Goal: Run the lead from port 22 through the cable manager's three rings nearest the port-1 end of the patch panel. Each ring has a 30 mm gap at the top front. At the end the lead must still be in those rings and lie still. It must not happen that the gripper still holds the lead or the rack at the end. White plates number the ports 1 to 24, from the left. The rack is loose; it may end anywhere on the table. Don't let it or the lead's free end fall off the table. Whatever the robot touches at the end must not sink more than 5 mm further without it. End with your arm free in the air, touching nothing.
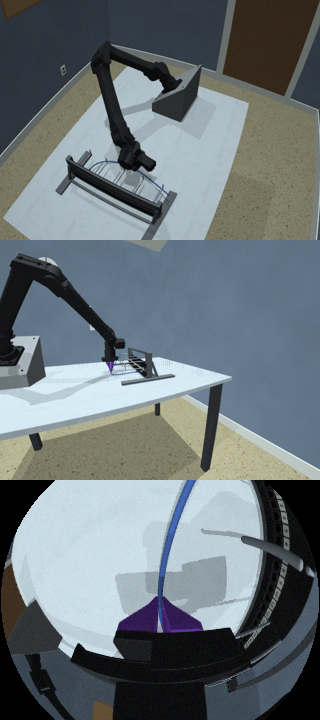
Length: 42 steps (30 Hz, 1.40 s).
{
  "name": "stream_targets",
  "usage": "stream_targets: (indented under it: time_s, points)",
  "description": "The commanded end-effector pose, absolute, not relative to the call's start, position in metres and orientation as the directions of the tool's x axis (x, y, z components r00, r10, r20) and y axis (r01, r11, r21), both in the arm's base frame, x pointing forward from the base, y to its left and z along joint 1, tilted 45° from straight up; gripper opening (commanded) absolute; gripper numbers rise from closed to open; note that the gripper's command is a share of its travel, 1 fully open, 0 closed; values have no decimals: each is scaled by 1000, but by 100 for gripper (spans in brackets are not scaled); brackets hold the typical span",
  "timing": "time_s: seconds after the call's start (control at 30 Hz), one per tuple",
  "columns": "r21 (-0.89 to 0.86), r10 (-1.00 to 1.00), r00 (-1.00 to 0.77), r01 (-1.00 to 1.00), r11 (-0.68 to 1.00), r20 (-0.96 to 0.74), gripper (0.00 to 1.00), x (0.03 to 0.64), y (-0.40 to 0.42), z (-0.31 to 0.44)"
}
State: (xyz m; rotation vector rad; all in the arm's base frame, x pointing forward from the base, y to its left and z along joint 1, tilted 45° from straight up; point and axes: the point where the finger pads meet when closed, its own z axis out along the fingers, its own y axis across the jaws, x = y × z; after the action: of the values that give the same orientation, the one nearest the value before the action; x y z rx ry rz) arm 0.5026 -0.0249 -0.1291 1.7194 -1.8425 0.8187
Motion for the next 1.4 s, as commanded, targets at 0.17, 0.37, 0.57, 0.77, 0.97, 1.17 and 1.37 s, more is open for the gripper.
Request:
stream_targets:
  time_s: [0.17, 0.37, 0.57, 0.77, 0.97, 1.17, 1.37]
  points:
    - [-162, -718, -114, -987, 1, 687, 0, 525, 15, -92]
    - [-163, -719, -115, -987, 2, 686, 0, 524, 25, -82]
    - [-165, -720, -116, -986, 2, 684, 0, 522, 42, -65]
    - [-166, -722, -117, -986, 3, 682, 0, 520, 56, -51]
    - [-167, -723, -117, -986, 3, 681, 0, 519, 69, -38]
    - [-167, -724, -118, -986, 4, 680, 0, 517, 80, -27]
    - [-156, -721, -110, -988, 3, 684, 0, 515, 84, -28]
